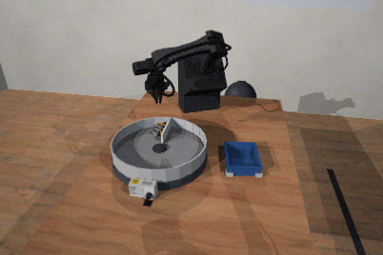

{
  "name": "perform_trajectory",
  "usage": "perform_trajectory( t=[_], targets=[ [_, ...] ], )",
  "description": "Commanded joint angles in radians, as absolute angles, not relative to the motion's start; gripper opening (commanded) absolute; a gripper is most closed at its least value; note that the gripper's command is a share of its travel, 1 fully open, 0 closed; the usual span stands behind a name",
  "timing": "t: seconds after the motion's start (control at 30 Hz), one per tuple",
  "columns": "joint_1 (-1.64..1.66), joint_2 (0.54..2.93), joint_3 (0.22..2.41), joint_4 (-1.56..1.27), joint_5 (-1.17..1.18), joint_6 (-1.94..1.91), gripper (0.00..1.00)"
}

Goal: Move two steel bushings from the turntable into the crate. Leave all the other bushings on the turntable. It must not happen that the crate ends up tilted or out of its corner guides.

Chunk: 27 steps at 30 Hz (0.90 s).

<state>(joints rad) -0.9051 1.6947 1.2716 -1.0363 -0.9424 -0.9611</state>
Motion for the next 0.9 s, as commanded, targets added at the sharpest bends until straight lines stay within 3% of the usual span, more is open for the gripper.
perform_trajectory(
  t=[0.0, 0.87],
  targets=[
    [-0.936, 1.699, 1.304, -1.05, -0.961, -0.968, 0.15],
    [-0.891, 1.725, 1.244, -0.964, -0.956, -0.921, 0.13]
  ],
)
